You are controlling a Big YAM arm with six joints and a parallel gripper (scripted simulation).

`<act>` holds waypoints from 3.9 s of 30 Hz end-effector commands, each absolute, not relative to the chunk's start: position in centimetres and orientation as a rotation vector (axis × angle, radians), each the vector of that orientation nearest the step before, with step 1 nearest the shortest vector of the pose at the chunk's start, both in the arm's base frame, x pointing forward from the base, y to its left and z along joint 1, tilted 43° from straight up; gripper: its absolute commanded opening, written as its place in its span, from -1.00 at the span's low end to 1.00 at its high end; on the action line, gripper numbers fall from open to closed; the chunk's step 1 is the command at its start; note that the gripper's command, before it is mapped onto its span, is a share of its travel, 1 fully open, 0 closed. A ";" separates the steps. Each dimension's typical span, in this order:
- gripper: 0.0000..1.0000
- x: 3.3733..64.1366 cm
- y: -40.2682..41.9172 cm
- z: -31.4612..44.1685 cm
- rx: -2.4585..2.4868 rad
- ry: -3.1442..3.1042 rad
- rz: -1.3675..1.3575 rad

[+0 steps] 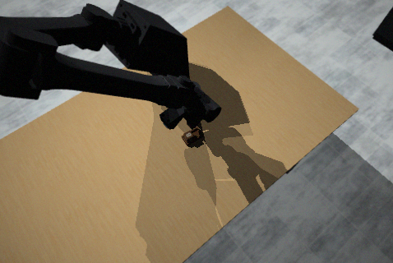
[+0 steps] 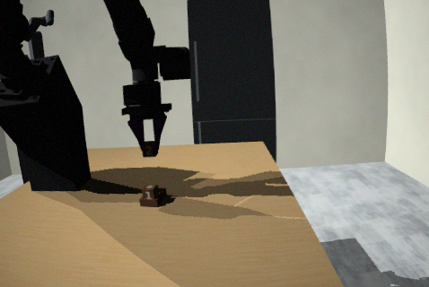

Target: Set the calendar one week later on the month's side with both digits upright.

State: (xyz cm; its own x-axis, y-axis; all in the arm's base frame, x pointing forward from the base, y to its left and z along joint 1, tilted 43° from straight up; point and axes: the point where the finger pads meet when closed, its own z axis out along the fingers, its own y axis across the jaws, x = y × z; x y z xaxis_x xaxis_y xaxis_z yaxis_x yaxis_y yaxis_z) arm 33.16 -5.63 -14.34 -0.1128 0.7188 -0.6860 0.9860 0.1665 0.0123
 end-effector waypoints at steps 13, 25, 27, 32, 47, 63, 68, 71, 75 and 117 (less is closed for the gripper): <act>-0.49 33.7 -8.6 -11.4 1.113 2.317 -0.800; -0.49 33.6 -10.9 -9.4 0.674 2.564 -0.933; -0.49 33.6 -11.1 -9.3 0.635 2.581 -0.944; -0.49 33.5 -11.9 -8.7 0.478 2.645 -0.984; -0.49 33.2 -13.9 -6.9 -0.025 2.780 -1.090; -0.49 33.1 -13.9 -7.0 -0.068 2.790 -1.099; -0.49 32.5 -14.5 -7.8 -0.059 2.816 -1.105; -0.49 32.7 -14.8 -8.2 -0.058 2.814 -1.102; -0.49 33.3 -15.8 -9.0 -0.054 2.806 -1.101; -0.49 34.1 -20.8 -14.4 -0.069 2.803 -1.103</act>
State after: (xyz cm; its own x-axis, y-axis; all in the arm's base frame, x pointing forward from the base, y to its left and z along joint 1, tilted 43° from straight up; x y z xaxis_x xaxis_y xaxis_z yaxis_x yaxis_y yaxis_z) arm 33.75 -20.71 -14.37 -0.9923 -0.0776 -0.0960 0.0083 0.7340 -0.6791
